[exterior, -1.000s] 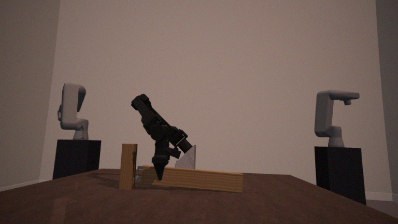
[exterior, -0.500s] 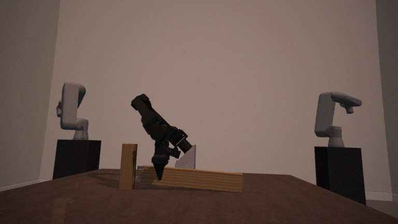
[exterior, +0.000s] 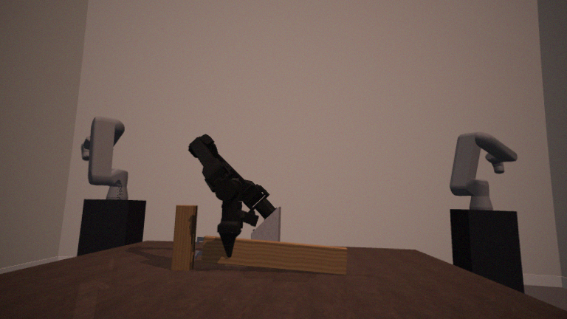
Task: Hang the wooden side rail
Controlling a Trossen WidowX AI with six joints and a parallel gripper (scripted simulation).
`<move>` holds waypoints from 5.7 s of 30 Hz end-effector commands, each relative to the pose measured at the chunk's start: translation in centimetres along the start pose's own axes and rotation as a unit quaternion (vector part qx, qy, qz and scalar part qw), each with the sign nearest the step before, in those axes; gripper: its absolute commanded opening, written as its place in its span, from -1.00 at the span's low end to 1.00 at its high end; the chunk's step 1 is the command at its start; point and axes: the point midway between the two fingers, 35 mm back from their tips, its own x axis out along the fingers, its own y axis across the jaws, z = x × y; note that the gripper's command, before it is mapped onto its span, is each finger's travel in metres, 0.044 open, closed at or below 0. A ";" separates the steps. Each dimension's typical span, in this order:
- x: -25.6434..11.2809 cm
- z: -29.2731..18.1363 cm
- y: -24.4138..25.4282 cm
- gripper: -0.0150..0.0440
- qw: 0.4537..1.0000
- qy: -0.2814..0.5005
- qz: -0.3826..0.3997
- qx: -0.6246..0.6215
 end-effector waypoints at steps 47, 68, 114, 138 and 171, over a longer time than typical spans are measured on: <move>-0.4 -0.7 -0.1 -0.49 1.000 0.001 -0.006 -0.003; -0.4 -0.9 -0.3 -0.49 1.000 0.001 -0.006 -0.003; -0.4 -1.4 0.0 -0.49 1.000 0.001 -0.006 -0.003; -0.3 -1.7 -0.1 -0.49 1.000 0.001 -0.006 -0.003; -0.3 -2.0 0.2 -0.49 1.000 0.002 -0.006 -0.003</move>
